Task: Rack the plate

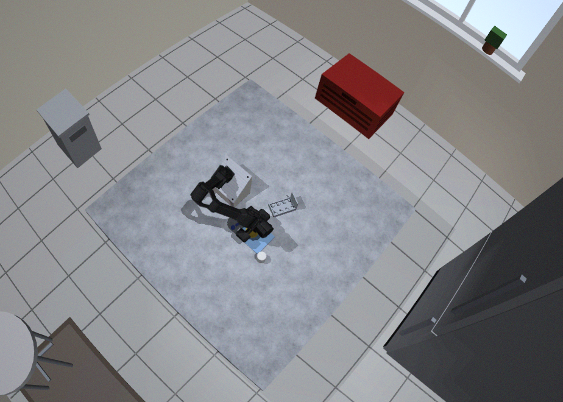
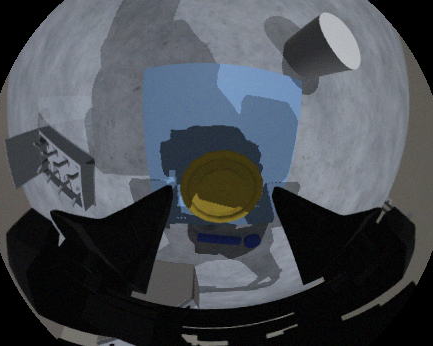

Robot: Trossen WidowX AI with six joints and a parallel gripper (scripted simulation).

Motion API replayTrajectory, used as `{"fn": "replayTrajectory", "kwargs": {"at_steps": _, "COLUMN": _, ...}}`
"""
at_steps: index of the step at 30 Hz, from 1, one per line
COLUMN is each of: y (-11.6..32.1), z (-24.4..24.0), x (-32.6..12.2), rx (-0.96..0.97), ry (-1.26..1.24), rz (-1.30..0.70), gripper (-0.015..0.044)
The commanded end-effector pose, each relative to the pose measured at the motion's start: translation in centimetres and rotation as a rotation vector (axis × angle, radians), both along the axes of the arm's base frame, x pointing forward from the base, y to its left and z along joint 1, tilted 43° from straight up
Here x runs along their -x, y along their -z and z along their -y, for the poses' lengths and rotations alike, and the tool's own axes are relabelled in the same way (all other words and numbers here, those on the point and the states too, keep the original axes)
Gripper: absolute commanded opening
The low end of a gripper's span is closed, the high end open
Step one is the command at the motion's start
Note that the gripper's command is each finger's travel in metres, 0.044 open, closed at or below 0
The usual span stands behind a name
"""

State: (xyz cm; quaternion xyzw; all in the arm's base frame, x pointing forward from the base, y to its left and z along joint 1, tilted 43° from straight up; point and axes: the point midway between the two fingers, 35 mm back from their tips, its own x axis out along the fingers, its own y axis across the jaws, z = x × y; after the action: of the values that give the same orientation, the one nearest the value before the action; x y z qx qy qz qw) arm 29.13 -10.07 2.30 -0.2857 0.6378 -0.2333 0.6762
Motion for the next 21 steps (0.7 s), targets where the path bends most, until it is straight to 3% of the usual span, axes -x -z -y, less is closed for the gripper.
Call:
{"fn": "replayTrajectory", "kwargs": {"at_steps": 1, "y": 0.67, "z": 0.47, "x": 0.12, "rx": 0.002, "ry": -0.003, "rz": -0.006, "gripper": 0.0400}}
{"fn": "replayTrajectory", "kwargs": {"at_steps": 21, "y": 1.18, "z": 0.93, "x": 0.14, "rx": 0.004, "ry": -0.003, "rz": -0.006, "gripper": 0.0342}}
